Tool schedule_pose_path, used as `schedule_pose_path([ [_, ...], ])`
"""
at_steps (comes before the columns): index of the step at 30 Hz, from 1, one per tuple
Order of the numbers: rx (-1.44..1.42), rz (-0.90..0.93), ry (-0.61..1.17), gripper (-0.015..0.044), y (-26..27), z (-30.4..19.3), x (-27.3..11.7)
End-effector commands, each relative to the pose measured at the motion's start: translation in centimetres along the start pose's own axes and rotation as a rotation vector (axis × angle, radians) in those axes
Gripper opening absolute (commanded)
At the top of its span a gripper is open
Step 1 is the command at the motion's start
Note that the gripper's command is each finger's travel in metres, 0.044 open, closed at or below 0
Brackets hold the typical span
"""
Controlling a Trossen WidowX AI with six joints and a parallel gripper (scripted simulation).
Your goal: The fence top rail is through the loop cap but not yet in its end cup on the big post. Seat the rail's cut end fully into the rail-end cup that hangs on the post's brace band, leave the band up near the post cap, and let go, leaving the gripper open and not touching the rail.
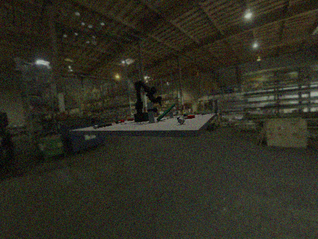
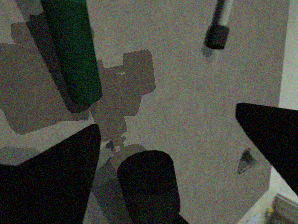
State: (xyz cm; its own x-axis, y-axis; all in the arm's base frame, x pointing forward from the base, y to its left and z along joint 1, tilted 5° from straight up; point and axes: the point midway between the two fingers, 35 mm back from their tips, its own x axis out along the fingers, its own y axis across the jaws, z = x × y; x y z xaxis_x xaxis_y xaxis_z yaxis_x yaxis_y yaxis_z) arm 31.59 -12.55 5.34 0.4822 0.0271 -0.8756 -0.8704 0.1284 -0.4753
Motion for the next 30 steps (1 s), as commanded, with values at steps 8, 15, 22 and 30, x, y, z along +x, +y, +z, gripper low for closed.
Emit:
schedule_pose_path([
  [8,0.716,0.009,-0.011,0.044,-2.2,6.0,-3.9],
  [15,1.281,0.019,-0.019,0.044,-2.6,10.4,-7.5],
  [22,1.483,0.023,-0.023,0.044,-2.5,11.8,-8.9],
  [30,1.483,0.023,-0.023,0.044,-2.5,11.8,-8.9],
])
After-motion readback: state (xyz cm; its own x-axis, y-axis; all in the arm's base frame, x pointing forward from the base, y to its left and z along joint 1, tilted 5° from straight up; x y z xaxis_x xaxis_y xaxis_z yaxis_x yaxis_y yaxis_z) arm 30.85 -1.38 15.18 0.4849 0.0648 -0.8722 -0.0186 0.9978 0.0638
